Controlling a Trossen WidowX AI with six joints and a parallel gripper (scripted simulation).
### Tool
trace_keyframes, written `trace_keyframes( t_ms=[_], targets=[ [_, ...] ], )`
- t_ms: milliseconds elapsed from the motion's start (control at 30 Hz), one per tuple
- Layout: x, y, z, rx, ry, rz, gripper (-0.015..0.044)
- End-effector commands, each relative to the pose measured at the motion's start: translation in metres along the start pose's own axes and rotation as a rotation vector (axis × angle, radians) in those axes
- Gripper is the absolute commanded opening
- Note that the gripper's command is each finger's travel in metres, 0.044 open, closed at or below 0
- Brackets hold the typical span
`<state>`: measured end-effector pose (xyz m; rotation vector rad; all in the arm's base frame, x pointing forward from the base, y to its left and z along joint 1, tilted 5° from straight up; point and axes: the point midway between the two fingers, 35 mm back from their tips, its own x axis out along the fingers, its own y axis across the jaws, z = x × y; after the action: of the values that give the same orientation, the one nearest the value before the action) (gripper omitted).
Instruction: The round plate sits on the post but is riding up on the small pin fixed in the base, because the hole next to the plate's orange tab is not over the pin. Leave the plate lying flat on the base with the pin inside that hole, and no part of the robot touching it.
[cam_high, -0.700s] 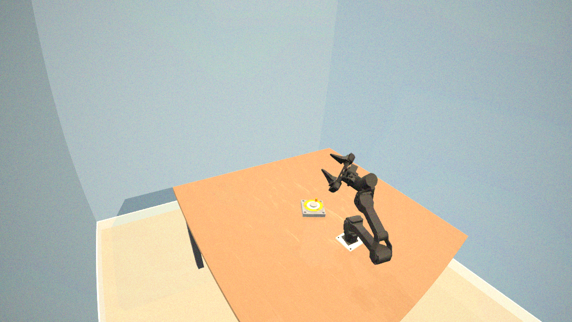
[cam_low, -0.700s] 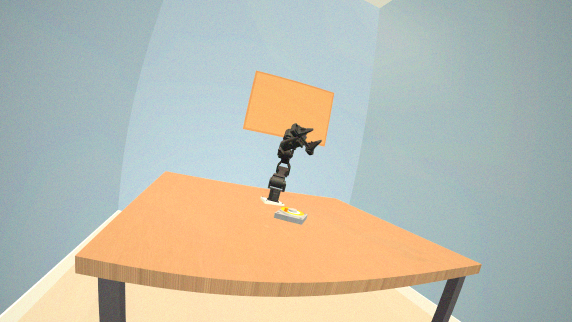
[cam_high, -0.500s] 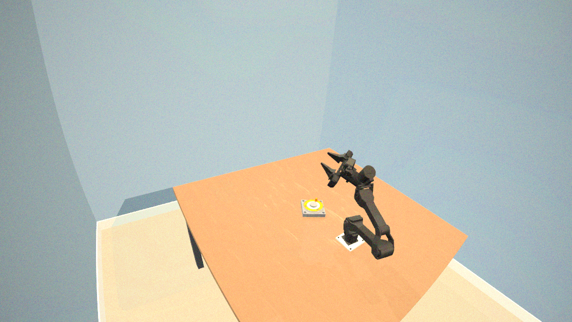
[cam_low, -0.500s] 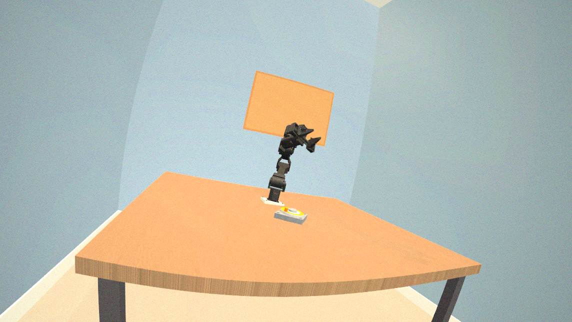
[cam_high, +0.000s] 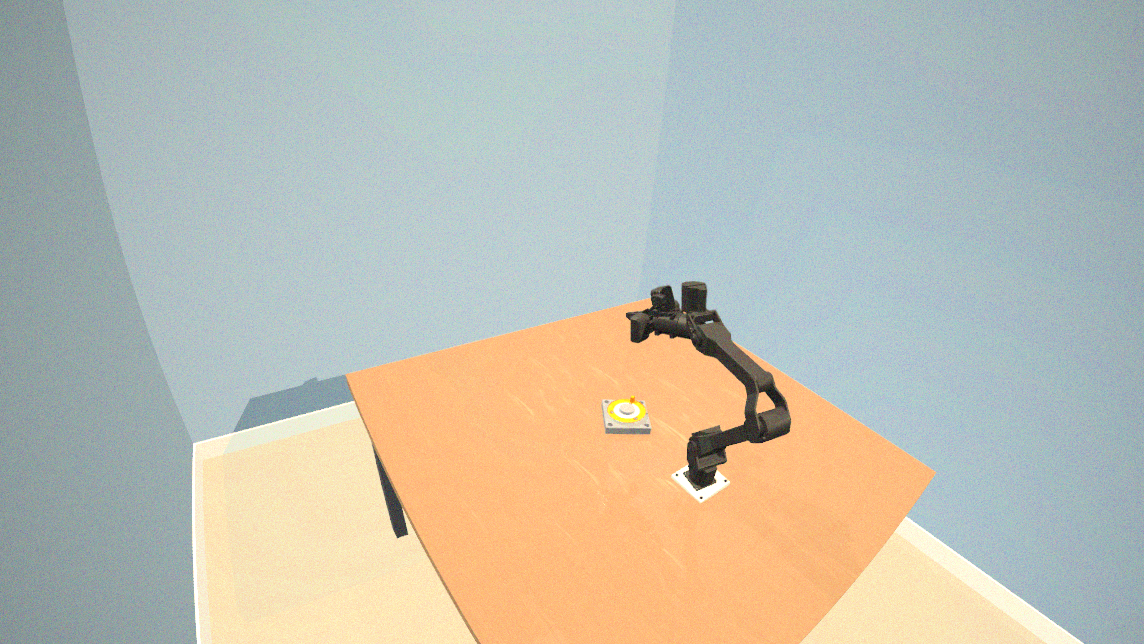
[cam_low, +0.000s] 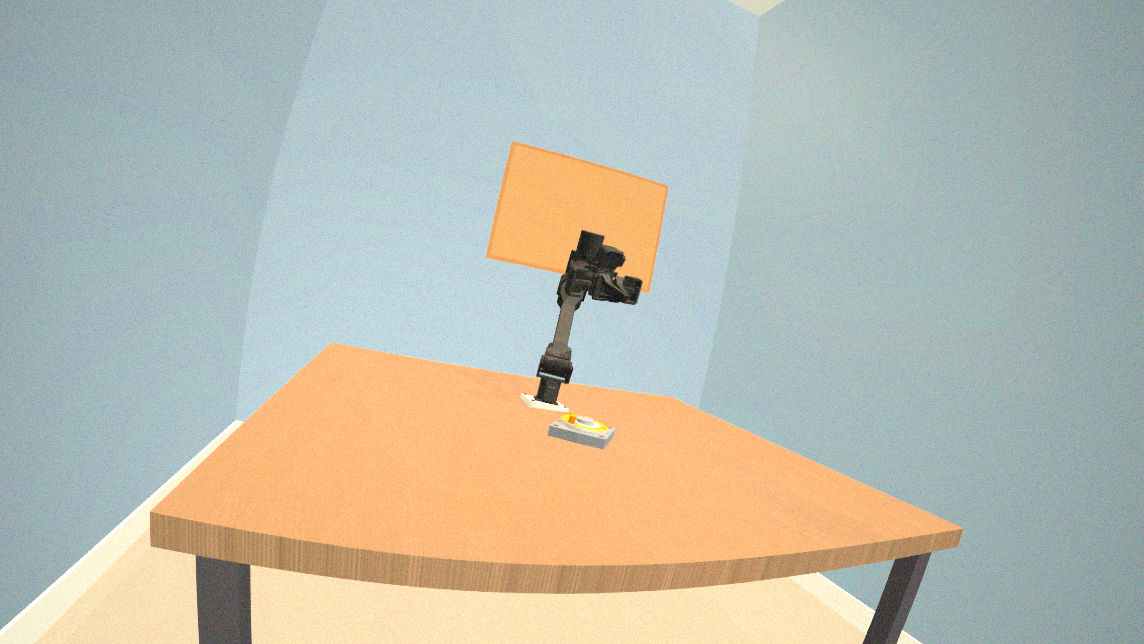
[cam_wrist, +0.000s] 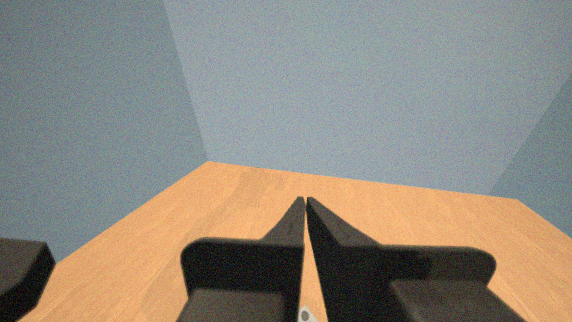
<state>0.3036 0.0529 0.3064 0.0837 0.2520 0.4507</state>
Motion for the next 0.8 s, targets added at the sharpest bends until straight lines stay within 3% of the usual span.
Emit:
trace_keyframes(
  t_ms=[0,167,333,400,600,767],
  targets=[
    [0.028,-0.019,-0.026,0.075,0.206,-0.057,0.0],
    [0.05,-0.033,-0.059,0.135,0.43,-0.109,0.0],
    [0.068,-0.047,-0.111,0.181,0.776,-0.171,0.0],
    [0.068,-0.049,-0.118,0.183,0.826,-0.179,0.0],
    [0.058,-0.064,-0.177,0.17,1.267,-0.224,0.0],
    [0.061,-0.063,-0.182,0.165,1.319,-0.225,0.0]
  ],
)
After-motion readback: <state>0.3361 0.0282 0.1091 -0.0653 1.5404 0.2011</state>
